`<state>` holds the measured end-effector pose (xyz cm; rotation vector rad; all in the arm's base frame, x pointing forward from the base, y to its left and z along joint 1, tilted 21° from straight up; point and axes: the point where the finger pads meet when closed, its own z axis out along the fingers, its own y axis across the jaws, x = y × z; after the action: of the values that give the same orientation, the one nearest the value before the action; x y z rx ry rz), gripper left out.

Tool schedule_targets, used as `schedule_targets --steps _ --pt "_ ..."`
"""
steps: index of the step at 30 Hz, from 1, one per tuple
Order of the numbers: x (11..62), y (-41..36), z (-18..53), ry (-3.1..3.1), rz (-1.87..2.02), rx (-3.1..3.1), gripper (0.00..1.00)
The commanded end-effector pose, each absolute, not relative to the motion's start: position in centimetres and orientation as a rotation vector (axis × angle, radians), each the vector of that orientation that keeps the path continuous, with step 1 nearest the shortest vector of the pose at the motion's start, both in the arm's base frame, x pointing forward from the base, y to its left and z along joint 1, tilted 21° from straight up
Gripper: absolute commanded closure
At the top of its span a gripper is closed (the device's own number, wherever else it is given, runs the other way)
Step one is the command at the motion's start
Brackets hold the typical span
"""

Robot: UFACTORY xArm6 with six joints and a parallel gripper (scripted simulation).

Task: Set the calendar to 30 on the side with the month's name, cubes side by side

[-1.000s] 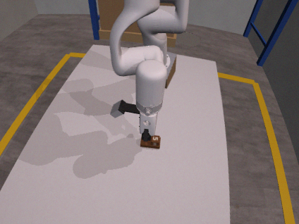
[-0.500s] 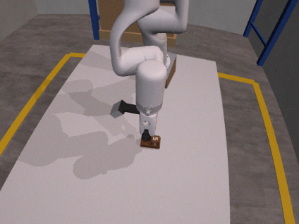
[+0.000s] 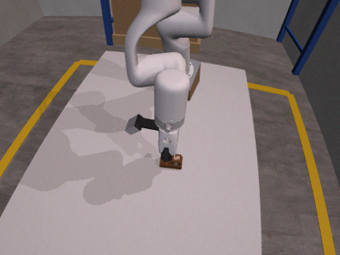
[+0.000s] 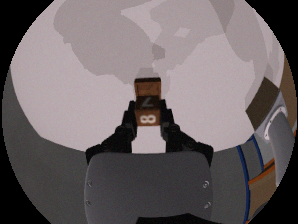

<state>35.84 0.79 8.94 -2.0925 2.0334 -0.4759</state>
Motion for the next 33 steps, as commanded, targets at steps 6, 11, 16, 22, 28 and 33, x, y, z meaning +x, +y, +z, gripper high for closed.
schedule_targets --steps 6,11,16,22,28,33 --pt "35.93 0.80 9.03 2.032 -0.478 -2.091 0.73" --pt "35.93 0.80 9.03 2.032 -0.478 -2.091 0.73" --pt "35.94 0.79 9.00 2.032 -0.478 -2.091 0.73" --pt "35.99 0.78 8.89 2.032 -0.478 -2.091 0.73" --pt "36.13 0.74 8.51 2.032 -0.478 -2.091 0.73" --pt "36.29 0.70 8.09 2.032 -0.478 -2.091 0.73"
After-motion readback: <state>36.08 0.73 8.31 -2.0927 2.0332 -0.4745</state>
